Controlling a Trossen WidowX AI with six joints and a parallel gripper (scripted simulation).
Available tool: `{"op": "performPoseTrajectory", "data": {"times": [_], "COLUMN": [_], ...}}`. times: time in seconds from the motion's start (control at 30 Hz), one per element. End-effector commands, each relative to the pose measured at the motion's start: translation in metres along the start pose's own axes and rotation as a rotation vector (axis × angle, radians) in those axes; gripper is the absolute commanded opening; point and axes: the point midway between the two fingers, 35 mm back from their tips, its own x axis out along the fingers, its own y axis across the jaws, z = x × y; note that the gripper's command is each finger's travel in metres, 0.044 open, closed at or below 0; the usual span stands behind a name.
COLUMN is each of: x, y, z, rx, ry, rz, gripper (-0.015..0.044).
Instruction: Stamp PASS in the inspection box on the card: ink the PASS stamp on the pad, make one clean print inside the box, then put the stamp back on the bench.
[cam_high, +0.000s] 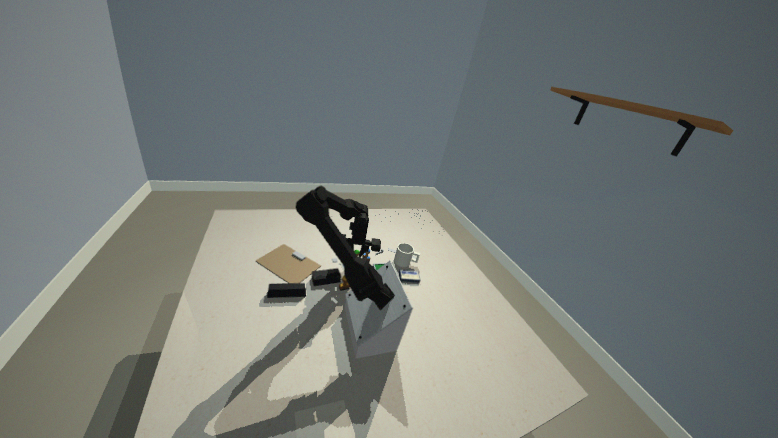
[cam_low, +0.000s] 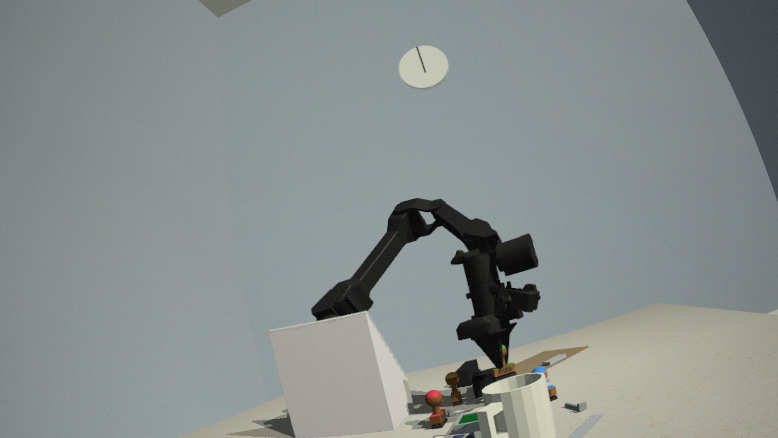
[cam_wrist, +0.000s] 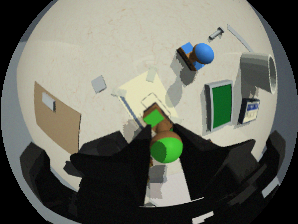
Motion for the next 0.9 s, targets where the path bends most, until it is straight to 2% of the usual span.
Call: {"op": "performPoseTrajectory", "data": {"times": [0.0, 0.87], "x": [0.003, 0.021], "y": [0.000, 0.001], "z": [0.000, -0.001], "rx": [0.007, 0.005], "ry": [0.001, 0.001], "rz": [0.004, 0.005], "gripper": [0.0000, 0.0000]}}
